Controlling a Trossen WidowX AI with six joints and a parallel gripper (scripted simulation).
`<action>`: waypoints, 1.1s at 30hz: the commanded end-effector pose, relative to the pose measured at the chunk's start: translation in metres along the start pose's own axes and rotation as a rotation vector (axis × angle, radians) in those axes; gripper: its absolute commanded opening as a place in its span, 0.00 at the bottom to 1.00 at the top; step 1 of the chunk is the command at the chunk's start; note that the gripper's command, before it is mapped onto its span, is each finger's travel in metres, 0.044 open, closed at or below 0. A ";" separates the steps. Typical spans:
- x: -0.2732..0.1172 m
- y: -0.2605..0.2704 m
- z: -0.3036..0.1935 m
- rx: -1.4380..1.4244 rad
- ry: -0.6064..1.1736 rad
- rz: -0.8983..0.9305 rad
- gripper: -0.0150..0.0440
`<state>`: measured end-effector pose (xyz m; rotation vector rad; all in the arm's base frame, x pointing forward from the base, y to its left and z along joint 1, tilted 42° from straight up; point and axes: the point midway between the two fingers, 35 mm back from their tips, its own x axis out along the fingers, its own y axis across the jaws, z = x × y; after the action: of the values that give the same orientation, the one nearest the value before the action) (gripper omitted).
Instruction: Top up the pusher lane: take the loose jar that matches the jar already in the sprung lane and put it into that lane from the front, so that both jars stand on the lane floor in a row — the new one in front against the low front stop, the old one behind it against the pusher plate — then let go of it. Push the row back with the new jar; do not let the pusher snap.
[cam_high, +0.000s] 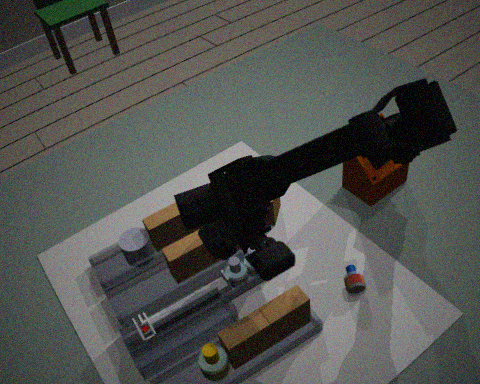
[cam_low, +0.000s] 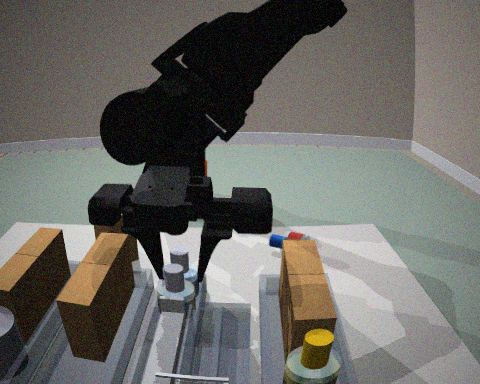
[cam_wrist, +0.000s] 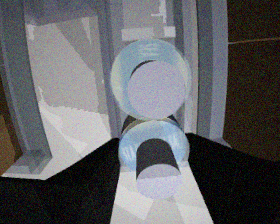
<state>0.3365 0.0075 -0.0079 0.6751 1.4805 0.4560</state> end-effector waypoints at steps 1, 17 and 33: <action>0.000 0.001 0.000 -0.006 -0.004 0.008 0.25; 0.000 0.000 -0.002 -0.006 -0.004 0.007 0.25; 0.000 0.000 -0.001 -0.006 -0.004 0.007 0.74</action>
<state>0.3357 0.0070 -0.0080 0.6788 1.4738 0.4596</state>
